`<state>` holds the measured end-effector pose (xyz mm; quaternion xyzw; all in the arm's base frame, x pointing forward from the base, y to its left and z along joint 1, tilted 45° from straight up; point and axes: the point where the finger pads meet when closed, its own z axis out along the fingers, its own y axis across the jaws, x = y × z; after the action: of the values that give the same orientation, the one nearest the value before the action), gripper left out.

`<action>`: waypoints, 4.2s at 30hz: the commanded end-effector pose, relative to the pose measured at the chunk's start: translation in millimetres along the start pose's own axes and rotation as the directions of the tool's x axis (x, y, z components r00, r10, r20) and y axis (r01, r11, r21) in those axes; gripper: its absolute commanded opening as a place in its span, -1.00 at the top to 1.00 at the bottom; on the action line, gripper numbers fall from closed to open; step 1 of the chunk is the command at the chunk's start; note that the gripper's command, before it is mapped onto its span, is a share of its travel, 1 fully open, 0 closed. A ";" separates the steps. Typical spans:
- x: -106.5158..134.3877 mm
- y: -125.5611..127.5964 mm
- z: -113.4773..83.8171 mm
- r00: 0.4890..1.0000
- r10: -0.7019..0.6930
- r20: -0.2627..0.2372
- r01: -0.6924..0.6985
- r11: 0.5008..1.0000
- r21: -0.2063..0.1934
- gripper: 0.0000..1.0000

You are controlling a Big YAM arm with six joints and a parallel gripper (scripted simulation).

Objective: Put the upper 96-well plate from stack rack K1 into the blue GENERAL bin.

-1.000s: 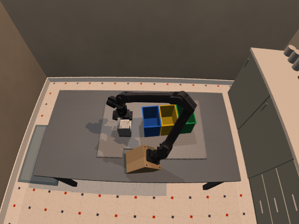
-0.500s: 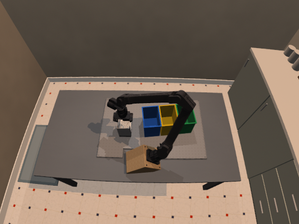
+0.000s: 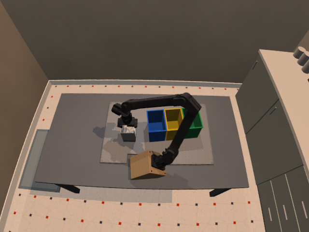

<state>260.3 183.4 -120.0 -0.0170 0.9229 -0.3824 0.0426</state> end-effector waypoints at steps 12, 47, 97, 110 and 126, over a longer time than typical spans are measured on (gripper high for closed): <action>-4.7 2.3 24.7 1.000 0.000 -0.003 0.000 1.000 -0.004 -1.00; -2.3 0.7 77.5 1.000 -0.002 -0.005 0.002 1.000 0.000 -1.00; -19.0 13.0 53.6 0.999 0.009 0.039 -0.008 0.999 -0.037 1.00; -18.2 13.9 33.5 0.999 0.024 0.039 -0.022 0.999 -0.041 1.00; -17.6 14.0 8.7 0.999 0.025 0.039 -0.023 0.999 -0.044 1.00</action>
<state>264.2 157.8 -145.9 -0.0170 0.9236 -0.3808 0.0409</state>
